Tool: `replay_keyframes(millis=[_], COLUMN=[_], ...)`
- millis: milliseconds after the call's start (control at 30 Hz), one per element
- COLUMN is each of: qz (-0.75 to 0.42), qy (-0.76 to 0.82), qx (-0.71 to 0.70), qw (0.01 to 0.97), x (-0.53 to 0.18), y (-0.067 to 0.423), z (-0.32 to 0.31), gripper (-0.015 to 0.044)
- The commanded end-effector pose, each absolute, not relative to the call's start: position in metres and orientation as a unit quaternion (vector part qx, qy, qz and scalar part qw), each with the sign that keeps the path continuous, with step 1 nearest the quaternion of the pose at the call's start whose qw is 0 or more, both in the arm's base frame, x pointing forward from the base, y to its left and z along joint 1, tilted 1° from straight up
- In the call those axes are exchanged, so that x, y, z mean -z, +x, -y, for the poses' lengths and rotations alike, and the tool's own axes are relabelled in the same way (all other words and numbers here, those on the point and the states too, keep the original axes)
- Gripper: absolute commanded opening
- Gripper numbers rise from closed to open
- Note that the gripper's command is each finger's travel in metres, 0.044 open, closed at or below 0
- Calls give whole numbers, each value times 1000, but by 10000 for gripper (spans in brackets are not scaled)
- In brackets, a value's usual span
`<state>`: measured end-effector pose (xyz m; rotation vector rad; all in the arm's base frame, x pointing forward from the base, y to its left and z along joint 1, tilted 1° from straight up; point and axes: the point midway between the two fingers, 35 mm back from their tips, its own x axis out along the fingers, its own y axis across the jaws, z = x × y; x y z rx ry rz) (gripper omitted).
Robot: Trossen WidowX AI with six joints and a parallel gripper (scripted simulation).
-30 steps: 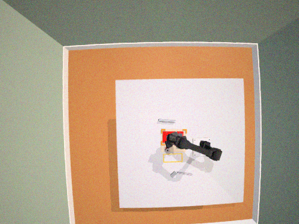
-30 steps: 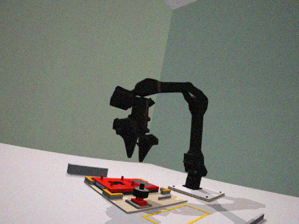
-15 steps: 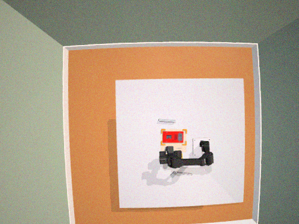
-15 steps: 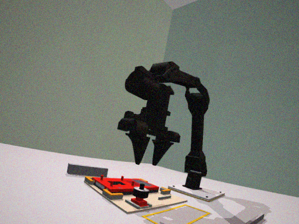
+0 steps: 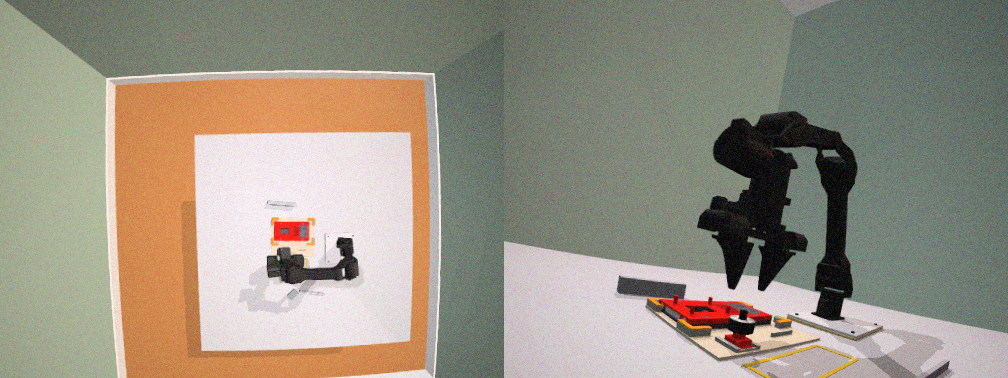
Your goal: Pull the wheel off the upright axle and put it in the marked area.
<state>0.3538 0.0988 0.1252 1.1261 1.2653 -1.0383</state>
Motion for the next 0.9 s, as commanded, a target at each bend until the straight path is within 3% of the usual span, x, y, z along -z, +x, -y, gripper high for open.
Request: replay_keyframes(millis=[0, 333, 467, 733, 867], qz=[-536, -536, -538, -538, -538], qy=[469, 469, 468, 468, 468], qx=[447, 447, 445, 445, 445], qw=[541, 541, 541, 541, 541], x=[-100, -67, -71, -71, -71], y=[352, 352, 352, 352, 352], z=[-98, -98, -99, -99, -99], gripper=[300, 300, 195, 142, 37])
